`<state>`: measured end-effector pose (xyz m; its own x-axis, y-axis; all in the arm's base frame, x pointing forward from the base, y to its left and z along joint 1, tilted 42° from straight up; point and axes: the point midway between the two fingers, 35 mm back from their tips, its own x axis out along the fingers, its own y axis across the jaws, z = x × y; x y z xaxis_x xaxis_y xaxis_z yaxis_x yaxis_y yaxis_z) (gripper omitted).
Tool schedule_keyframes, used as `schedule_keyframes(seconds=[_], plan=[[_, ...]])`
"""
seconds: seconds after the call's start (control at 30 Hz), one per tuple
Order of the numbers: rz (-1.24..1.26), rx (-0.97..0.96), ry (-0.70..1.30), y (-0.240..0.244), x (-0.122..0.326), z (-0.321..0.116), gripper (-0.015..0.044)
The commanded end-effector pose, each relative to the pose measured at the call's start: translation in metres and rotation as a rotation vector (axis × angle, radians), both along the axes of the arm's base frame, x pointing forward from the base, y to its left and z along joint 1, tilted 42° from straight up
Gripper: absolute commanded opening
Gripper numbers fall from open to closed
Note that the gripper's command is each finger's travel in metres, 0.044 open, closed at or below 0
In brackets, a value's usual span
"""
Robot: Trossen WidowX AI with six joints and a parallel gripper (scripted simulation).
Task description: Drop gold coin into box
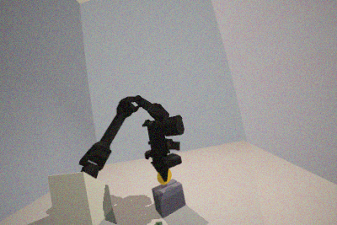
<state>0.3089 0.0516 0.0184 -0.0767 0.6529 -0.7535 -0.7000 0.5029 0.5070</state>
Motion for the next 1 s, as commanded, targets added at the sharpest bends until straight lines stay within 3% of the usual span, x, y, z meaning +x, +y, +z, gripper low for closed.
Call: schedule_keyframes(seconds=[0.0,0.33,0.53,0.83,0.97], plan=[[-0.004,0.005,0.003,0.002,0.000,-0.002,0.0000],[-0.004,0.005,0.002,0.006,0.000,-0.006,0.0000],[0.001,0.000,-0.001,0.004,0.000,-0.005,0.0157],[0.001,0.000,-0.001,0.004,0.000,-0.005,0.0161],[0.000,0.000,0.000,-0.005,0.001,0.005,0.0266]])
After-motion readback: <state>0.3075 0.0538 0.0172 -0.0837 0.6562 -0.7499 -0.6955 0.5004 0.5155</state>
